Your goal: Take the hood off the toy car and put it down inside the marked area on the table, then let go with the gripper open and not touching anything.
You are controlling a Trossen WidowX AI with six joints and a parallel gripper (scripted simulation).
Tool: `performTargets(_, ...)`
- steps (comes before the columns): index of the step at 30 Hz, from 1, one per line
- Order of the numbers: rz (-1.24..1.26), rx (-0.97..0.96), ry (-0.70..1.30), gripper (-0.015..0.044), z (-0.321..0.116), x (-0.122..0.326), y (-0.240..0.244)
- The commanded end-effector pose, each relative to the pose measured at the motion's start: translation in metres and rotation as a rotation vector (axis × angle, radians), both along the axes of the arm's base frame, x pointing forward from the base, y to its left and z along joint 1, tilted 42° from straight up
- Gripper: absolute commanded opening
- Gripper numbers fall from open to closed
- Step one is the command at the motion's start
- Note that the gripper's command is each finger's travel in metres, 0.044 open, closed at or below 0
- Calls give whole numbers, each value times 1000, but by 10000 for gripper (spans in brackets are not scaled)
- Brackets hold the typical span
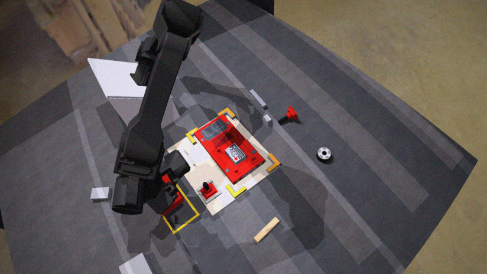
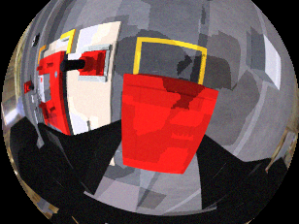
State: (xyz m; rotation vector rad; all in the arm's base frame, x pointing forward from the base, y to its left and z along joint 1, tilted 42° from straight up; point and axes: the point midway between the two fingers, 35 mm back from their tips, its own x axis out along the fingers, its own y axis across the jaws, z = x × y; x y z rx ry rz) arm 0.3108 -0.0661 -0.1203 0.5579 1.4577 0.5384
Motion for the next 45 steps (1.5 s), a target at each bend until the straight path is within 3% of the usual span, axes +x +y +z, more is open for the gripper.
performTargets(1,-6,6,7,0,-5,-1,4)
performTargets(45,-6,7,7,0,-20,-1,18)
